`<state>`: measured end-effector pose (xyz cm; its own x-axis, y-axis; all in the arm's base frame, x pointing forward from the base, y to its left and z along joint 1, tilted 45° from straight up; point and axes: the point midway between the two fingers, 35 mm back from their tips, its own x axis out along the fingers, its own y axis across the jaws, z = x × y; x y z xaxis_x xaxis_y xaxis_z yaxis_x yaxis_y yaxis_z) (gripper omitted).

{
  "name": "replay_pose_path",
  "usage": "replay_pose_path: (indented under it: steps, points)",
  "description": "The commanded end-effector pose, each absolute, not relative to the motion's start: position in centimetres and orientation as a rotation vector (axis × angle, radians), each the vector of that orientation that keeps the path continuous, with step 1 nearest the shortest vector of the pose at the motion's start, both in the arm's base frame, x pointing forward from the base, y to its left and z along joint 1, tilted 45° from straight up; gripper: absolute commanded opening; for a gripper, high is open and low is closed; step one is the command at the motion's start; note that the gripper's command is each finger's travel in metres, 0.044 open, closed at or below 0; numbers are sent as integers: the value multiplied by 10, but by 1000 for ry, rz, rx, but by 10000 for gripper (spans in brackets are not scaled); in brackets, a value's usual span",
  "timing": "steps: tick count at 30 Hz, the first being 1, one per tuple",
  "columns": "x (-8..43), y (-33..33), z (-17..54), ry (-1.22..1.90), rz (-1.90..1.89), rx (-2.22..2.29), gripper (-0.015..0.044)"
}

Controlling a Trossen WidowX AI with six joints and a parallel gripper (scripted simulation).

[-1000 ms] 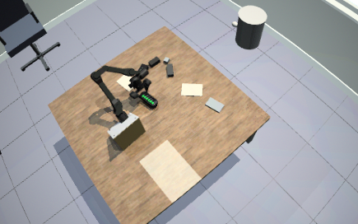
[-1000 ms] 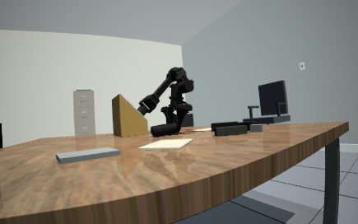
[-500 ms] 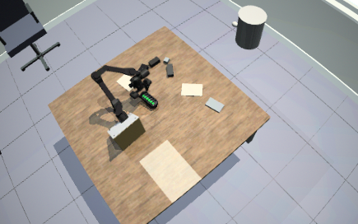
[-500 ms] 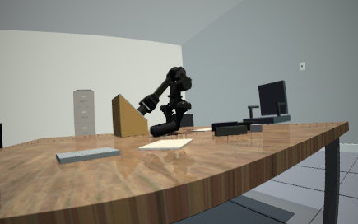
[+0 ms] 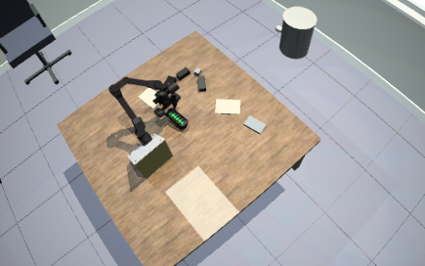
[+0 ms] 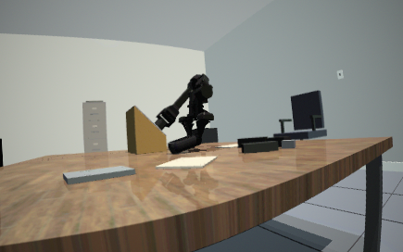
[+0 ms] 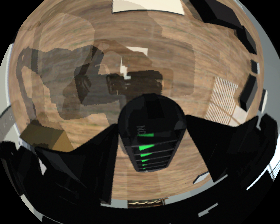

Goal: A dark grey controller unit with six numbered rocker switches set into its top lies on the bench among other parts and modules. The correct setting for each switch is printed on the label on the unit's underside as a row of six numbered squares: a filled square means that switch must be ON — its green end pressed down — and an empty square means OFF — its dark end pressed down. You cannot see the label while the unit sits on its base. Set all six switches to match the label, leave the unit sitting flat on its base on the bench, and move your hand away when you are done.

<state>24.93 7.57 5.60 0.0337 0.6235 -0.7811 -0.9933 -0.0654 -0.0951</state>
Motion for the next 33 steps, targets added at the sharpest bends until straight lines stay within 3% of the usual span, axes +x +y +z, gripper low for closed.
replay_pose_path:
  steps: [1,33]
  points:
    - [253,69,58,603,1462,-797,335]
    - [254,43,60,556,1482,-749,335]
